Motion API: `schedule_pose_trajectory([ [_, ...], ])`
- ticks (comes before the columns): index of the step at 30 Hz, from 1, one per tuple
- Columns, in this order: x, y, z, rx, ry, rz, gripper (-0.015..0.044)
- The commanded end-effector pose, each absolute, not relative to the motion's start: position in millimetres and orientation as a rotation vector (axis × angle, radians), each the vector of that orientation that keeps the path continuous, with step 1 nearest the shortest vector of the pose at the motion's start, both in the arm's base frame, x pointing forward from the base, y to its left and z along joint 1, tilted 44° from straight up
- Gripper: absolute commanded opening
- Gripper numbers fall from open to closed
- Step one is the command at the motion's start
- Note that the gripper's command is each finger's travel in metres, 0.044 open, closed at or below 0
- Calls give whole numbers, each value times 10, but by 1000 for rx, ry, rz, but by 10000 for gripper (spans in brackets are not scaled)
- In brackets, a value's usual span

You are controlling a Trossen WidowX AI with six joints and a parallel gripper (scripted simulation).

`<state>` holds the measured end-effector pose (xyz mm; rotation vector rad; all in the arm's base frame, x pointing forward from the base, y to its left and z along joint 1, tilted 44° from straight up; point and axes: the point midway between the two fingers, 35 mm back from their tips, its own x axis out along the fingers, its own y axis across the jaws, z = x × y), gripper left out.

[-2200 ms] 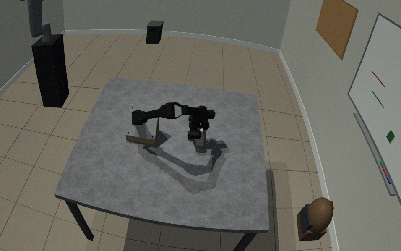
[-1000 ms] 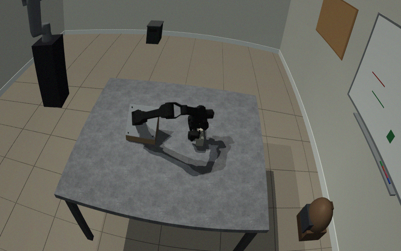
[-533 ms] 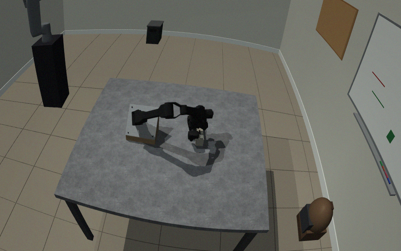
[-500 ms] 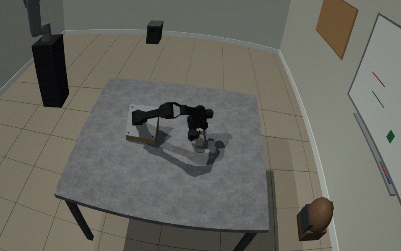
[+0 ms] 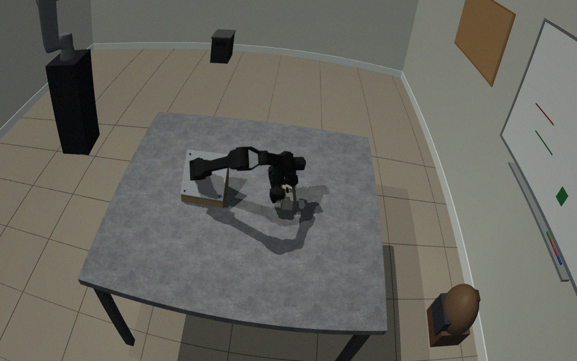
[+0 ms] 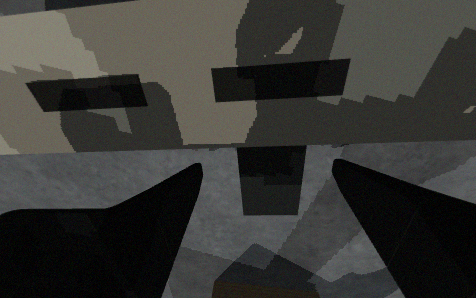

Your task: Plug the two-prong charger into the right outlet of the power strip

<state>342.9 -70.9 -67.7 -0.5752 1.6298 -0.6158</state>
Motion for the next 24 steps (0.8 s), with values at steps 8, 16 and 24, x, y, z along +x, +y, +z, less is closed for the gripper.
schedule_pose_trajectory([
  [8,3312,-709,-672,-578,1631,-620,440],
  [16,3233,-705,-667,-578,1632,-620,440],
  [24,3153,-701,-662,-578,1632,-620,440],
])
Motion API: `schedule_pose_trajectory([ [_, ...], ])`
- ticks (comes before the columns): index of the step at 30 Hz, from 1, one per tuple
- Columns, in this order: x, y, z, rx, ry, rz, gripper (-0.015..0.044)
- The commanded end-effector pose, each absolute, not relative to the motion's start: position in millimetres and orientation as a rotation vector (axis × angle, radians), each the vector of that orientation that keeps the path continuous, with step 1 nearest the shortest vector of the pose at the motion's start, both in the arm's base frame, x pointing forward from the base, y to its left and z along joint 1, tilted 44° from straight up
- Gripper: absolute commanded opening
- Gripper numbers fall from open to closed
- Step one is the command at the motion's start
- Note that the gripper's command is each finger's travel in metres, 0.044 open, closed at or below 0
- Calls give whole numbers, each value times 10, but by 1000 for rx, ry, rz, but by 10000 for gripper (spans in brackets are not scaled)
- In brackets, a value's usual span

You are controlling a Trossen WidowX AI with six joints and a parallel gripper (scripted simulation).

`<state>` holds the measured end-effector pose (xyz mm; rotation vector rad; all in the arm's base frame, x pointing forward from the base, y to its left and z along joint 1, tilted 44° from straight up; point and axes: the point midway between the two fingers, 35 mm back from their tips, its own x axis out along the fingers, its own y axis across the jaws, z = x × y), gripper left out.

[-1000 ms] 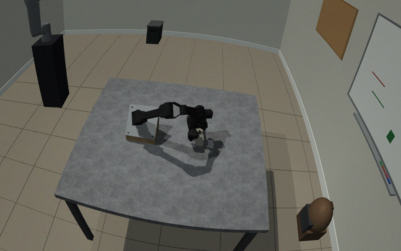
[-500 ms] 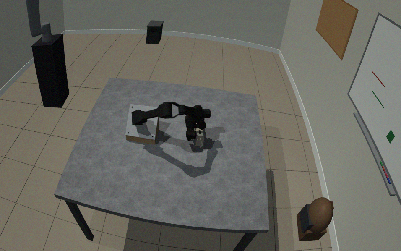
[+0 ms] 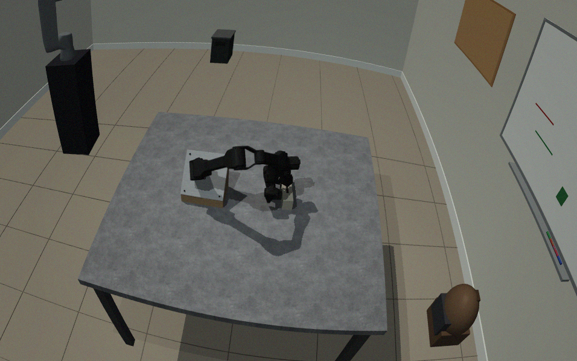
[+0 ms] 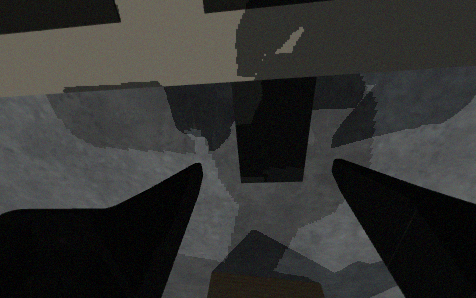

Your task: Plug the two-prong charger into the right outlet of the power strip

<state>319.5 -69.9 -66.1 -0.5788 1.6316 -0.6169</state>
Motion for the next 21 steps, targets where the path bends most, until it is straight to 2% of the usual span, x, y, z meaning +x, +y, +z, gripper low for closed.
schedule_pose_trajectory([
  [1,3143,-701,-661,-578,1632,-620,440],
  [21,2935,-695,-649,-579,1634,-620,440],
])
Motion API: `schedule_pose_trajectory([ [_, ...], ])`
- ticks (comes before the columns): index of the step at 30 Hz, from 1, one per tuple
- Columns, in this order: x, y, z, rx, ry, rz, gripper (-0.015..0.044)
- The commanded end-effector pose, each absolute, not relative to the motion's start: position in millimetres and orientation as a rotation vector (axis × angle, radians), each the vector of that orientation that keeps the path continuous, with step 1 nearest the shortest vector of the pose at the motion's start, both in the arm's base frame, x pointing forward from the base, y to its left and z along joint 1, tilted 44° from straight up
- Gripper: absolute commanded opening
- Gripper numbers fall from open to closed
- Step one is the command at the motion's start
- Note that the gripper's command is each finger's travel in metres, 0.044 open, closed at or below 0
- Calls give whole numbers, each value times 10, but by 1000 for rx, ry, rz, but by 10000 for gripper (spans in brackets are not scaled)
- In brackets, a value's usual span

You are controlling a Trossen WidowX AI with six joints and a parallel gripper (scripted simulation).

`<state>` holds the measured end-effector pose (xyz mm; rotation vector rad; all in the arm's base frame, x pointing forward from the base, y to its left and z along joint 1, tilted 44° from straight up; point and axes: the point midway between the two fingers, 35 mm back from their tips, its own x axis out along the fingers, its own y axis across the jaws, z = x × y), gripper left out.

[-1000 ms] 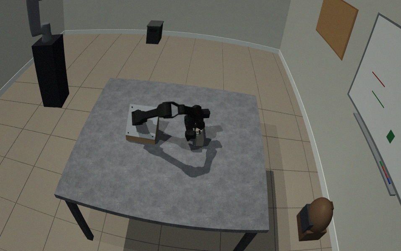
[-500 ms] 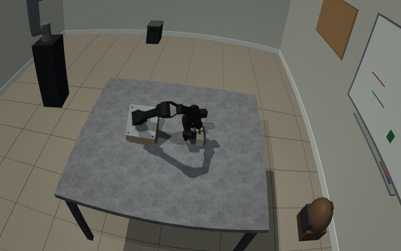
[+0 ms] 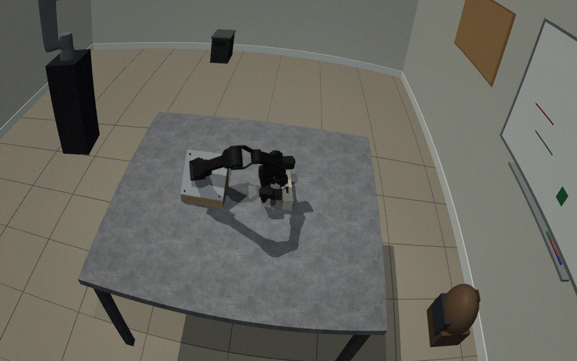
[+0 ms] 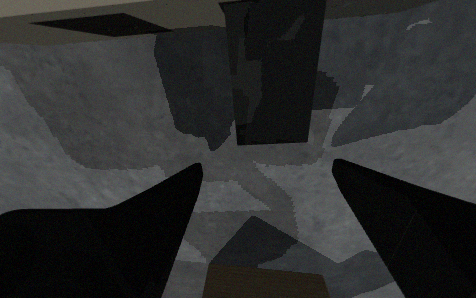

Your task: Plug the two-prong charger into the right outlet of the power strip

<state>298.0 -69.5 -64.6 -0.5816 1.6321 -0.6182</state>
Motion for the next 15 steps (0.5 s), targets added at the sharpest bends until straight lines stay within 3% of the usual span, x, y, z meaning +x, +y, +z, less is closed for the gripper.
schedule_pose_trajectory([
  [1,2925,-694,-648,-579,1634,-620,440],
  [8,2913,-685,-635,-585,1622,-614,440],
  [15,3113,-309,-295,-664,1221,-442,440],
])
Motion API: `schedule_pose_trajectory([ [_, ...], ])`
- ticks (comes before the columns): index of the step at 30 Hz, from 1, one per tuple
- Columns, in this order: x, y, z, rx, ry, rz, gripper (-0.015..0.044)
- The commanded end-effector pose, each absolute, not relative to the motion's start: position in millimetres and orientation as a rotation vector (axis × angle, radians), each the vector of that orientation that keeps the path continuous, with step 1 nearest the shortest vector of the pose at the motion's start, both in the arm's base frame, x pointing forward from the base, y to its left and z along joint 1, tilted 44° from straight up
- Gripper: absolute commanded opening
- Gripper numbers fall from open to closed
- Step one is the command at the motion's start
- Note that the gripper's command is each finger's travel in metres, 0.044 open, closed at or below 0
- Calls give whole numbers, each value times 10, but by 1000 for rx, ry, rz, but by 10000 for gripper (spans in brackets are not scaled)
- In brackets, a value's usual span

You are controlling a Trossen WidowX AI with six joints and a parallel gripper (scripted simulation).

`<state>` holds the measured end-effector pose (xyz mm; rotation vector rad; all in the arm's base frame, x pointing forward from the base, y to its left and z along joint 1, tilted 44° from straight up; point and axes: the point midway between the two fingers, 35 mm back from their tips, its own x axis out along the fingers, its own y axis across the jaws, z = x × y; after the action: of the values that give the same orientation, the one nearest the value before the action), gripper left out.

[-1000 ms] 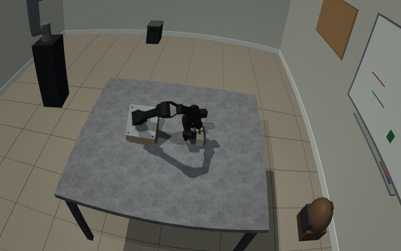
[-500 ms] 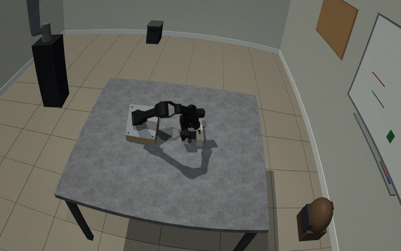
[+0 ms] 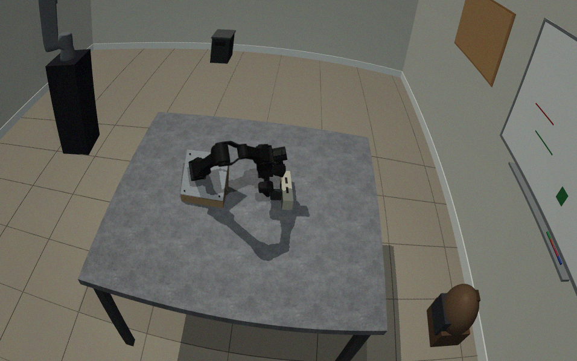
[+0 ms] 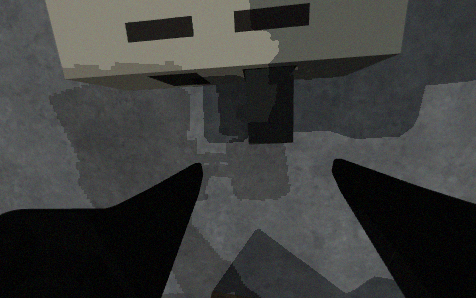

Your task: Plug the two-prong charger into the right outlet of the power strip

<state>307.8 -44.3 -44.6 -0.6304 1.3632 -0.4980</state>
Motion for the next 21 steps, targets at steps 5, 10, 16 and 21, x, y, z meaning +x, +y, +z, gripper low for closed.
schedule_pose_trajectory([
  [5,3134,-163,-115,-689,1064,-388,440],
  [10,3134,-163,-115,-689,1064,-388,440],
  [16,3134,-163,-115,-689,1064,-388,440],
  [21,3134,-163,-115,-689,1064,-388,440],
])
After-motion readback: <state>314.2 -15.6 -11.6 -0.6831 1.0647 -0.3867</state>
